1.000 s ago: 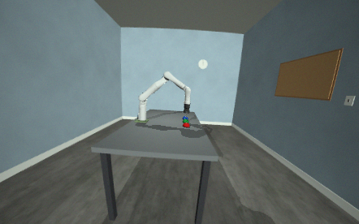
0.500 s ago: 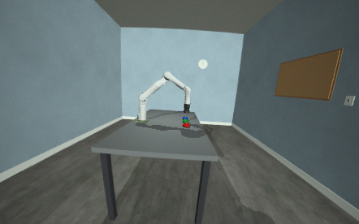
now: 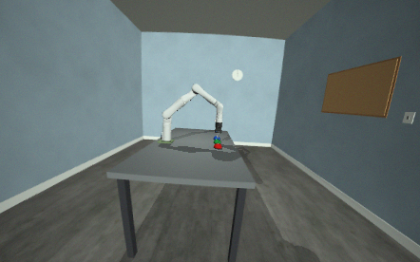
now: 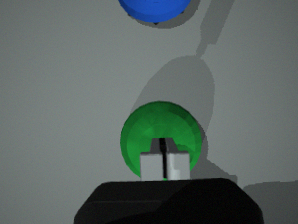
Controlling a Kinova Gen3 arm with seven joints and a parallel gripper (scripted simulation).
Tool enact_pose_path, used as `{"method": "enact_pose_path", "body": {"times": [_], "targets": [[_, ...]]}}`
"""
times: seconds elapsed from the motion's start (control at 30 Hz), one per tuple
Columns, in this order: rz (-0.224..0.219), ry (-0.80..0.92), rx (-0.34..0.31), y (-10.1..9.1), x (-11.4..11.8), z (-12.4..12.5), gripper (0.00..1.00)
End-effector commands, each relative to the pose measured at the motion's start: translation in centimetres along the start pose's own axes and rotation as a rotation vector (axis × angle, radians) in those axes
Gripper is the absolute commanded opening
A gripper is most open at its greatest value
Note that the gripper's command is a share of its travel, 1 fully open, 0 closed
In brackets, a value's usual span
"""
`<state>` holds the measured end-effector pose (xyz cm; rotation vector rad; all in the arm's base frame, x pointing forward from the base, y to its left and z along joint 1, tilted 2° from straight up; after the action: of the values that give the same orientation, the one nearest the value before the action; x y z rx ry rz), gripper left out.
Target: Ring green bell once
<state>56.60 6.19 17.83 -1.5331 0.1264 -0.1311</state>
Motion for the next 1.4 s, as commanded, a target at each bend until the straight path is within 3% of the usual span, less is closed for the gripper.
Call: {"method": "enact_pose_path", "body": {"times": [0.0, 1.37], "targets": [[0.000, 0.000, 0.000, 0.10, 0.00, -0.02, 0.17], [0.000, 0.000, 0.000, 0.52, 0.00, -0.02, 0.17]]}}
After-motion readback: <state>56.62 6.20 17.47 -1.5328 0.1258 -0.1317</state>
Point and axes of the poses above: the point where the finger pads meet when closed, its own y axis out along the fingers, its own x axis across the jaws, z = x × y, the point moved 10 cm from there along -y, back along the fingers, and after that the axes turned 13 degrees about y, right-handed, at the moved point
